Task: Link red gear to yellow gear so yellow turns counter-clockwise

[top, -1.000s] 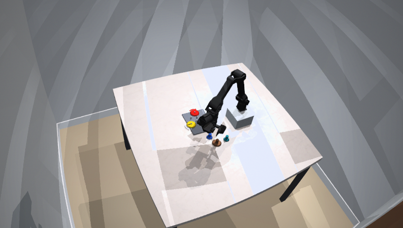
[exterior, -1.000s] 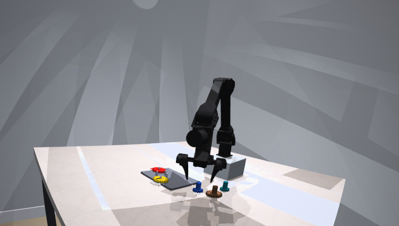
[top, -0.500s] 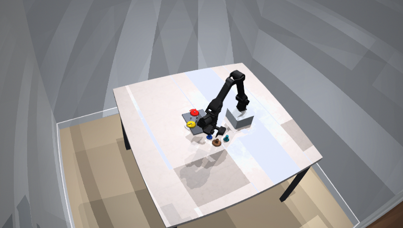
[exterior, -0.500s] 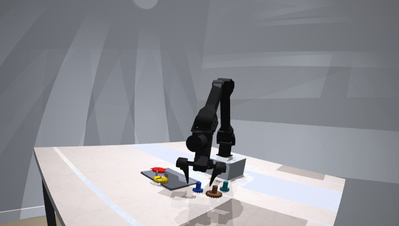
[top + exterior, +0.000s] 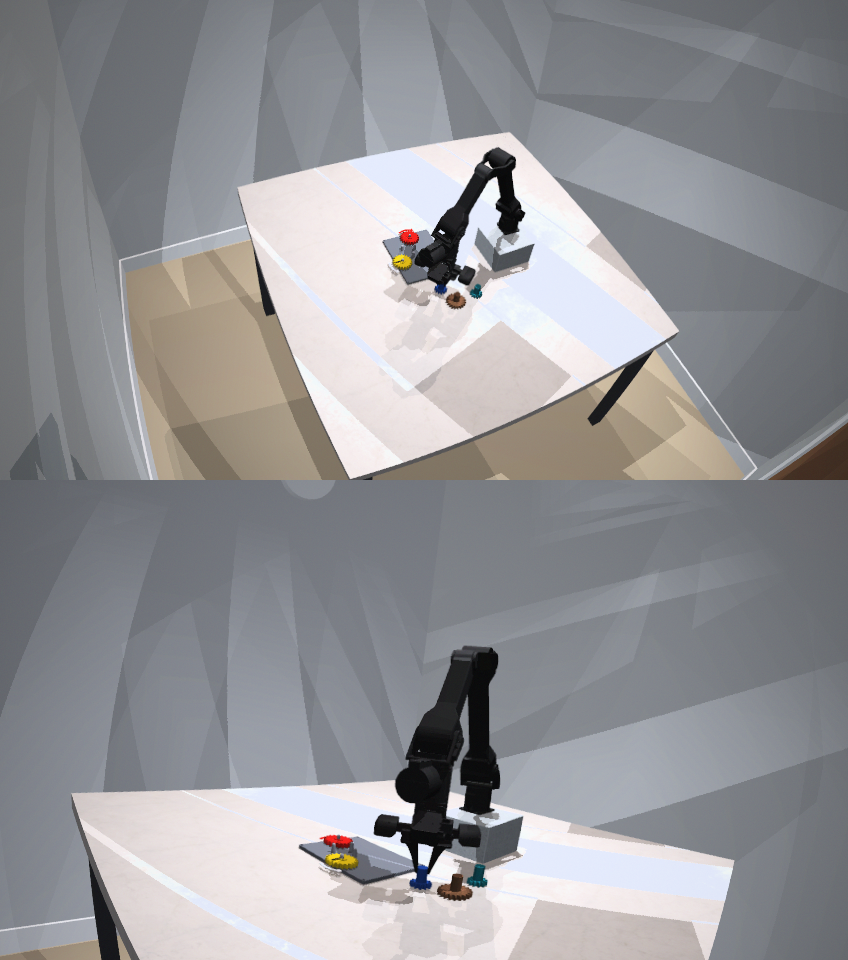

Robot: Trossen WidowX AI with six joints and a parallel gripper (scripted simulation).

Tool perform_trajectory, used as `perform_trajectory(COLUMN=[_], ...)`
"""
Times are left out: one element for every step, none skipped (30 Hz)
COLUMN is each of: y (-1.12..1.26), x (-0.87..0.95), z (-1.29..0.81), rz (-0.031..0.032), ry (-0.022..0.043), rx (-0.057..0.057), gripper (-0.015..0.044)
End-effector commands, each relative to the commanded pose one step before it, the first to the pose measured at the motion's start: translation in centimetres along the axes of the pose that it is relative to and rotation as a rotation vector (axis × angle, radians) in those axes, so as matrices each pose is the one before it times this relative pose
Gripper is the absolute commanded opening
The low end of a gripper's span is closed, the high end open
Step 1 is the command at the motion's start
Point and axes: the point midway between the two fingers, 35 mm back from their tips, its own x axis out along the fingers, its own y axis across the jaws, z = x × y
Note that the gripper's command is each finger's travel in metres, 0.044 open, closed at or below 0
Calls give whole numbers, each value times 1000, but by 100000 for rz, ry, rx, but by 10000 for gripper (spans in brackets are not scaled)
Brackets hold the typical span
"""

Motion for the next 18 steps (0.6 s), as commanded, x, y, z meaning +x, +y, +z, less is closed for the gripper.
perform_trajectory(y=[-41, 0, 0, 0, 0, -2, -5, -7, -7, -16, -39, -39, -38, -37, -36, -35, -34, -33], x=[25, 0, 0, 0, 0, -31, -93, -155, -190, -256, -292, -287, -288, -290, -292, -293, -294, -296], z=[-9, 0, 0, 0, 0, 29, 86, 143, 175, 172, 65, 50, 47, 44, 40, 37, 34, 31], rz=[-330, 0, 0, 0, 0, -112, -335, -552, -662, -565, -6, 47, 47, 47, 48, 48, 48, 48], ry=[46, 0, 0, 0, 0, -116, -350, -589, -728, -642, -10, 51, 51, 51, 52, 52, 52, 52], rx=[-614, 0, 0, 0, 0, 157, 473, 790, 968, 843, 5, -75, -75, -75, -75, -75, -75, -75], gripper=[20, 13, 6, 0, 0, 0, 0, 0, 0, 0, 0, 0, 0, 0, 0, 0, 0, 0])
